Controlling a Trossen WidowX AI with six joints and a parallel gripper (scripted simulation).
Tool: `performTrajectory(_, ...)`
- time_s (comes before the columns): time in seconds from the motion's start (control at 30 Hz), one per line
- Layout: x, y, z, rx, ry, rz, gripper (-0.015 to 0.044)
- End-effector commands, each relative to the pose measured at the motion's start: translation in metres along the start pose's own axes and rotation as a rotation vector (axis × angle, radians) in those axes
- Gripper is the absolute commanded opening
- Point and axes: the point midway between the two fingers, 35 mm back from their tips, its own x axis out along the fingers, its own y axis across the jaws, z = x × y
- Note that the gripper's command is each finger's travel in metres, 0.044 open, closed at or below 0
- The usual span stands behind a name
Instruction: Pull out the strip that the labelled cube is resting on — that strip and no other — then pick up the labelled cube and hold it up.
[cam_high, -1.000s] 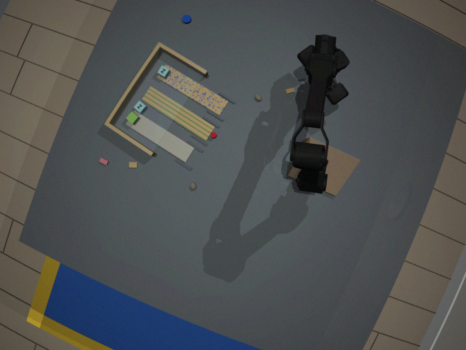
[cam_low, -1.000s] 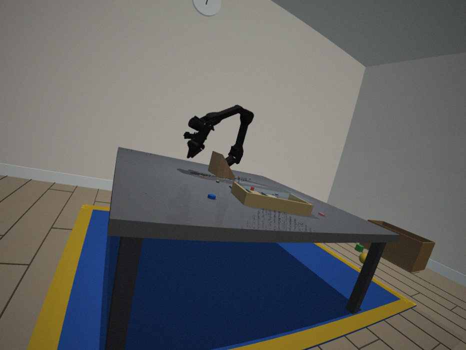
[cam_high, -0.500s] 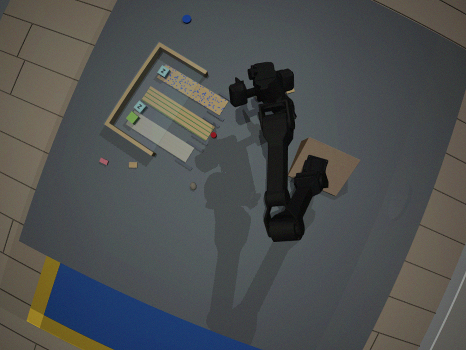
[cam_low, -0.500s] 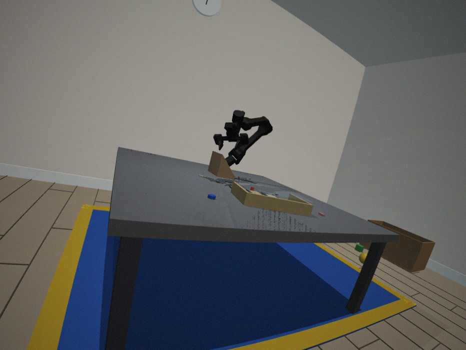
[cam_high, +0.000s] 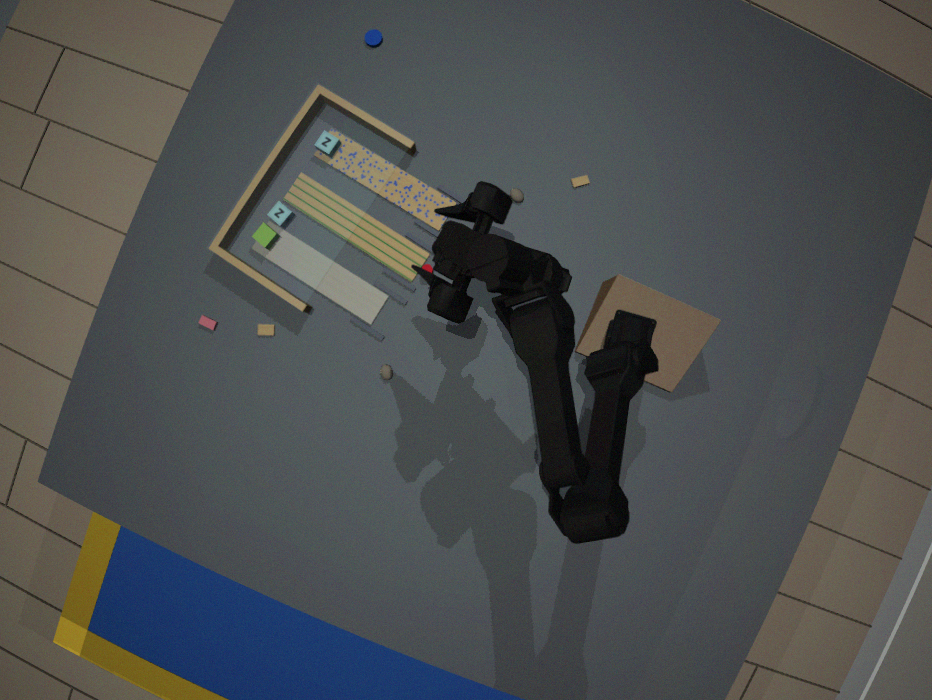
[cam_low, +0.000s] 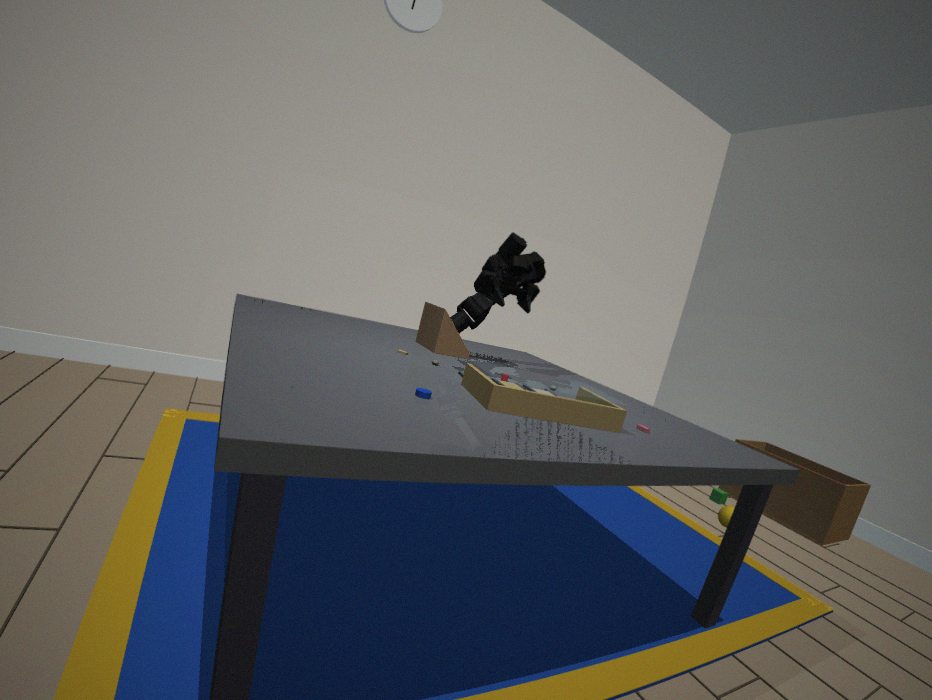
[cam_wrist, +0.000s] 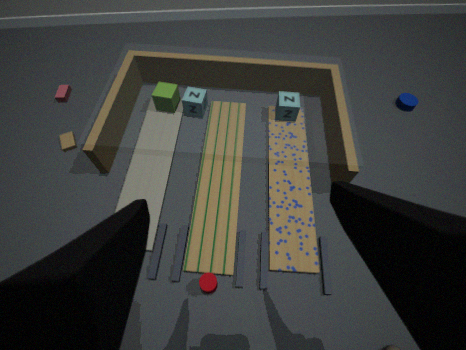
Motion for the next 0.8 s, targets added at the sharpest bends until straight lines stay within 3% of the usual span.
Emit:
performTrajectory(0.0, 0.001, 0.001, -0.002, -0.008, 0.008, 0.008, 0.0374)
performTrajectory(0.47, 0.079, -0.054, -0.028, 0.123, 0.603, -0.098, 0.0006)
performTrajectory(0.63, 0.097, -0.064, -0.054, 0.147, 0.867, -0.092, 0.0000)
performTrajectory(0.77, 0.103, -0.068, -0.061, 0.152, 0.947, -0.084, 0.0000)
